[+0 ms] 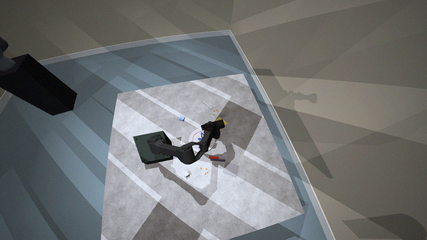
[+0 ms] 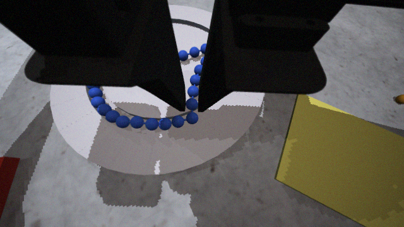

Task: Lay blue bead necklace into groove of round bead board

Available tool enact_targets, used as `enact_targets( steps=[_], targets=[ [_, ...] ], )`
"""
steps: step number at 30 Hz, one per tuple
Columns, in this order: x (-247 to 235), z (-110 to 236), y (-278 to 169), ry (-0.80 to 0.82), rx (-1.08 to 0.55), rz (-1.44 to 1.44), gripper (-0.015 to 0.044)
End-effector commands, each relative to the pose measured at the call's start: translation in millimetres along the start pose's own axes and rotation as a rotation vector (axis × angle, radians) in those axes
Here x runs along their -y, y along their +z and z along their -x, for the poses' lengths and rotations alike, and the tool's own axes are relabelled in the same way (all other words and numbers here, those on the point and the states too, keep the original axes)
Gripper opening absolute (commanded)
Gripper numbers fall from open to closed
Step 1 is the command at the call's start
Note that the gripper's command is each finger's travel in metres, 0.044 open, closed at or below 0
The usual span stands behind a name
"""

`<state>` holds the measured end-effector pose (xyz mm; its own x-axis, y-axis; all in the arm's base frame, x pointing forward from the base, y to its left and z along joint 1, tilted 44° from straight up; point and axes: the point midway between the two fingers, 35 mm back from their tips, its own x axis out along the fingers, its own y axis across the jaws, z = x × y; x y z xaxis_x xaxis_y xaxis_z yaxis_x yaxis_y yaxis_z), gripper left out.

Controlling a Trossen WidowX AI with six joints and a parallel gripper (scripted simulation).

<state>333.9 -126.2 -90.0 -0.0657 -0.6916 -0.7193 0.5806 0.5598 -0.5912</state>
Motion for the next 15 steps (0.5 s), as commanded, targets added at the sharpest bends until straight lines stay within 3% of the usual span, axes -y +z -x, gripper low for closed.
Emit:
enact_targets(
  steps=[1, 15],
  targets=[
    [0.1, 0.2, 0.2, 0.0, 0.0, -0.001, 0.0],
    [-0.3, 6.0, -1.3, -0.003, -0.002, 0.006, 0.0]
  ],
)
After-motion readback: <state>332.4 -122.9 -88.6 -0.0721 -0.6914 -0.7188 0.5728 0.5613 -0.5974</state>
